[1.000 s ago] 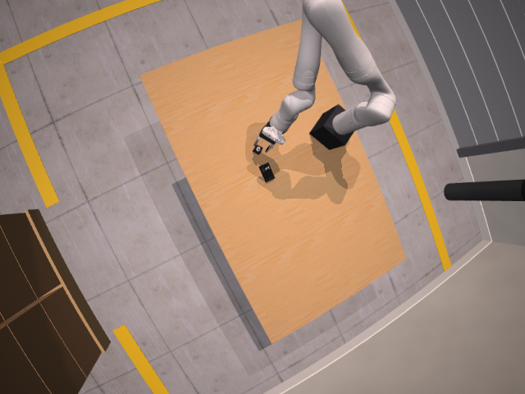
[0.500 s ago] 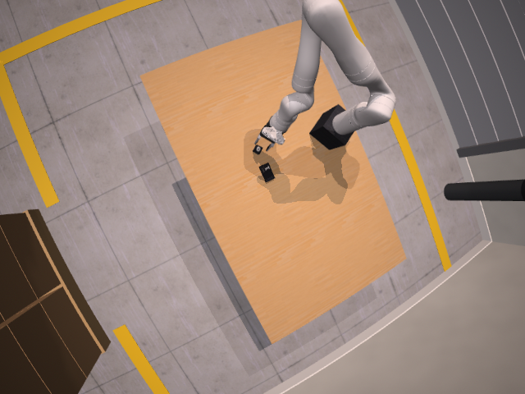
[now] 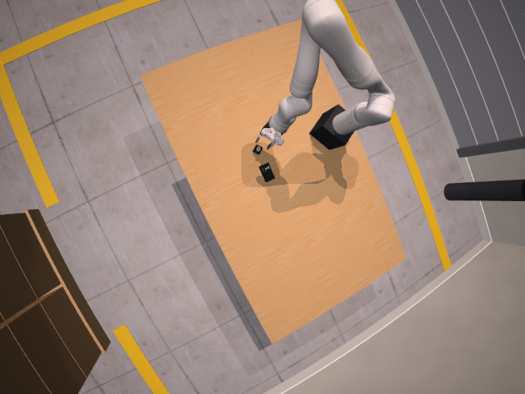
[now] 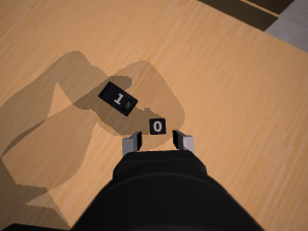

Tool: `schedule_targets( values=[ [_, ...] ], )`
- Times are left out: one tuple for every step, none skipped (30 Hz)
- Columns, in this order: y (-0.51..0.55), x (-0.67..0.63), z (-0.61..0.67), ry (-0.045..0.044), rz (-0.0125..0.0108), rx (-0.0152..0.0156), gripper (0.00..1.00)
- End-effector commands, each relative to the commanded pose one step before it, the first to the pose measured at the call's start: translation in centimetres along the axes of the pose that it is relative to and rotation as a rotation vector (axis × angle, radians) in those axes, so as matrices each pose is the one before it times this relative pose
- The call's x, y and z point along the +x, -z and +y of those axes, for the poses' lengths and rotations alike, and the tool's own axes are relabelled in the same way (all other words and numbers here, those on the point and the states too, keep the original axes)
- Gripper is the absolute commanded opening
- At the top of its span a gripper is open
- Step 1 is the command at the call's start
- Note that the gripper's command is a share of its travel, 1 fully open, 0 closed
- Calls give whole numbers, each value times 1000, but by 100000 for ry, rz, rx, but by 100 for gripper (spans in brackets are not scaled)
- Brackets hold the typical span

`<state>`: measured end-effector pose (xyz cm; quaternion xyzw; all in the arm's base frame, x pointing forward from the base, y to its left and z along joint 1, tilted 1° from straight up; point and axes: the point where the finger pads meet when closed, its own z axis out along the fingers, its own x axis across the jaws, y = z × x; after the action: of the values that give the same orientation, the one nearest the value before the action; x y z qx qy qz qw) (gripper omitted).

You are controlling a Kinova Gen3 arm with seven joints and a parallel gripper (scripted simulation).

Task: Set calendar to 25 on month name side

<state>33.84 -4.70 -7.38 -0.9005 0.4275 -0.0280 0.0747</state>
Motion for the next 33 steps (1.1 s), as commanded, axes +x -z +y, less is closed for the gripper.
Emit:
schedule_targets(
  values=[
    [90, -14, -435, 1837, 366, -1295, 100],
    [-11, -3, 38, 18, -35, -582, 100],
    [-8, -3, 33, 15, -32, -575, 100],
    [-6, -2, 29, 11, -28, -566, 100],
    [-4, -2, 24, 7, -25, -557, 100],
    [-1, -1, 19, 3, -22, -546, 100],
    [0, 0, 0, 0, 0, 0, 100],
    [0, 0, 0, 0, 0, 0, 100],
    [1, -1, 13, -1, -18, -533, 100],
    [4, 0, 8, -4, -14, -520, 100],
    [6, 1, 3, -8, -10, -506, 100],
    [8, 1, -3, -12, -6, -491, 100],
    [11, 2, -8, -16, -2, -475, 100],
    [13, 2, -13, -19, 1, -458, 100],
    [15, 3, -19, -23, 5, -441, 100],
    [18, 3, -24, -26, 9, -423, 100],
    [20, 4, -29, -29, 13, -405, 100],
    [22, 4, -34, -32, 17, -386, 100],
    [24, 5, -39, -34, 20, -367, 100],
    [26, 5, -43, -37, 24, -349, 100],
    [27, 5, -47, -39, 27, -330, 100],
    [29, 6, -51, -41, 30, -311, 100],
    [30, 6, -55, -43, 33, -293, 100],
    [0, 0, 0, 0, 0, 0, 100],
    [0, 0, 0, 0, 0, 0, 100],
    [31, 6, -58, -44, 35, -274, 100],
    [32, 6, -61, -46, 38, -257, 100],
    [33, 7, -64, -46, 40, -239, 100],
    [34, 7, -66, -47, 42, -222, 100],
    [35, 7, -68, -48, 43, -206, 100],
    [35, 7, -69, -48, 45, -190, 100],
    [35, 7, -70, -48, 46, -175, 100],
    [35, 7, -71, -47, 46, -160, 100]
  ],
)
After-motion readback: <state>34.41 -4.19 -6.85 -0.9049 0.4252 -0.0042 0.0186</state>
